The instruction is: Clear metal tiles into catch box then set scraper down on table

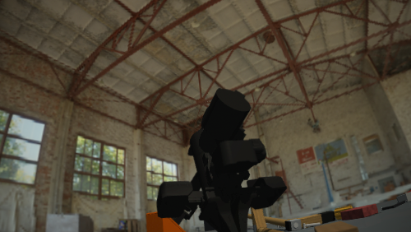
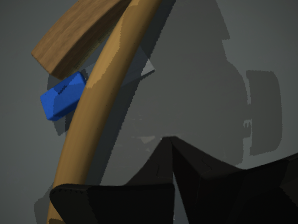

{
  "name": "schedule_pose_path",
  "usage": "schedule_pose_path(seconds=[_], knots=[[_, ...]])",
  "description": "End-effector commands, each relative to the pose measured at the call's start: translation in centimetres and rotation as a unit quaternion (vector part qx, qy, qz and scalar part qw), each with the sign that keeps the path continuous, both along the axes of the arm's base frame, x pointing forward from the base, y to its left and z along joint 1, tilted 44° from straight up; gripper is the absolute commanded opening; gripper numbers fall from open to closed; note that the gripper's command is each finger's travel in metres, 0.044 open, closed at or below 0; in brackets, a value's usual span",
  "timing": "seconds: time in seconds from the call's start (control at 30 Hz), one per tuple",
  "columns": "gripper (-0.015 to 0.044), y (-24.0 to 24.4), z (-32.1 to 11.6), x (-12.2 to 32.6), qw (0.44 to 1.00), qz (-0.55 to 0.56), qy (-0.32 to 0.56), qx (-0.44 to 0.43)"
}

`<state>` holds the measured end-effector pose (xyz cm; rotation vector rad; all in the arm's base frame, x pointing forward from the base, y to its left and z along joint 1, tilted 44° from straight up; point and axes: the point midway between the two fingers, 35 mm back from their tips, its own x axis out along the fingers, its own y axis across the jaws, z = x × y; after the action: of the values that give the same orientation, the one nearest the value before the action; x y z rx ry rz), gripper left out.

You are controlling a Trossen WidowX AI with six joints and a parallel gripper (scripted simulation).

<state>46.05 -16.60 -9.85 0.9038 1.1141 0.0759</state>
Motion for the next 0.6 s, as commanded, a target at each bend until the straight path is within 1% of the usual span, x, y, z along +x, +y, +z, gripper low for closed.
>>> schedule_pose_path(seconds=[0.0, 0.57], knots=[[0.0000, 0.0, 0.0, 0.1, 1.000, -0.003, 0.001, -0.002], [0.0000, 0.5, 0.8, 1.4, 1.000, -0.003, 0.001, -0.002]])
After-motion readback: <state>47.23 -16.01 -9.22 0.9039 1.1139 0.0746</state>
